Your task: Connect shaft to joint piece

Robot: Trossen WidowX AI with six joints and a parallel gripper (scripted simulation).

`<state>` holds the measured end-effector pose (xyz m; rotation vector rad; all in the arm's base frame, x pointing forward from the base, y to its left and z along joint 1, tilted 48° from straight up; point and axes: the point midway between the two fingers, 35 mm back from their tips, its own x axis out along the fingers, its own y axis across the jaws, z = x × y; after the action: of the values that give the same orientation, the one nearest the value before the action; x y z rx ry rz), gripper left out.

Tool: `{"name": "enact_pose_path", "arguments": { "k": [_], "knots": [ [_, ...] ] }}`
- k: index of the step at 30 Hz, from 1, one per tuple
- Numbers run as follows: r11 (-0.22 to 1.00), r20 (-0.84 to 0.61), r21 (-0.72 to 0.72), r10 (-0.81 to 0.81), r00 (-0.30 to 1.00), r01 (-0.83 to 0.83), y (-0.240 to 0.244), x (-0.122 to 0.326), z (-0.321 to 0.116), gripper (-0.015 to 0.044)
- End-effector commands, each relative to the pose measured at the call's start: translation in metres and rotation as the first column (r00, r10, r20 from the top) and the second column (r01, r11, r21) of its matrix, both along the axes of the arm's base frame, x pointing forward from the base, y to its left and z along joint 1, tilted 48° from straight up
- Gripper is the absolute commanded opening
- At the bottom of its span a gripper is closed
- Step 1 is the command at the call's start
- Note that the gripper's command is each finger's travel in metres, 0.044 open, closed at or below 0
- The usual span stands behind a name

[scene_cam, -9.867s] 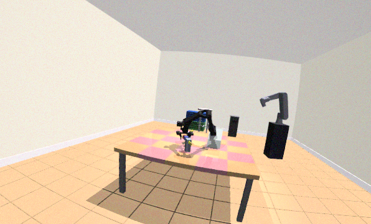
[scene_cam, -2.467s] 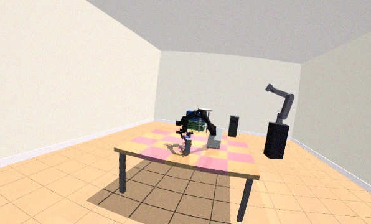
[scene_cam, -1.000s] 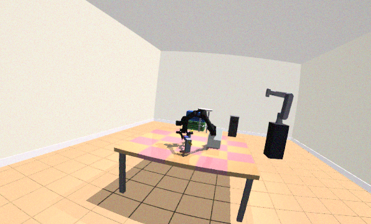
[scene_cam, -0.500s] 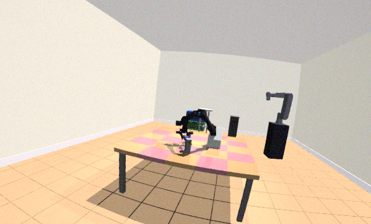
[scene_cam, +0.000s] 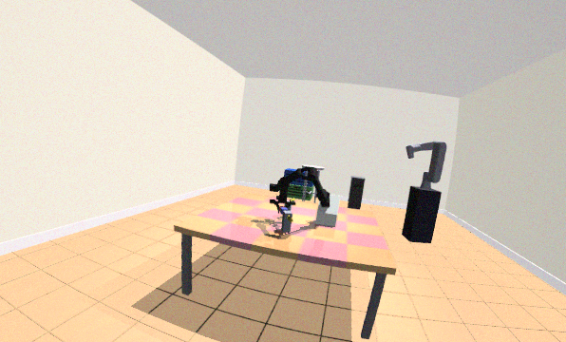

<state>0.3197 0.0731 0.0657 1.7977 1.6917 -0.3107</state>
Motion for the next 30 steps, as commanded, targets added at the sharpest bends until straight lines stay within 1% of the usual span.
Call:
{"name": "enact_pose_path", "arguments": {
  "k": [1, 18, 30],
  "knots": [
    [0.999, -0.049, -0.016, -0.052, 0.997, 0.052, -0.001, -0.003, 0.000, 0.0000],
    [0.966, -0.247, -0.108, -0.254, 0.935, 0.234, -0.004, -0.017, 0.001, 0.0000],
    [0.965, -0.248, -0.109, -0.258, 0.934, 0.238, -0.004, -0.017, 0.001, 0.0000]
  ]
}}
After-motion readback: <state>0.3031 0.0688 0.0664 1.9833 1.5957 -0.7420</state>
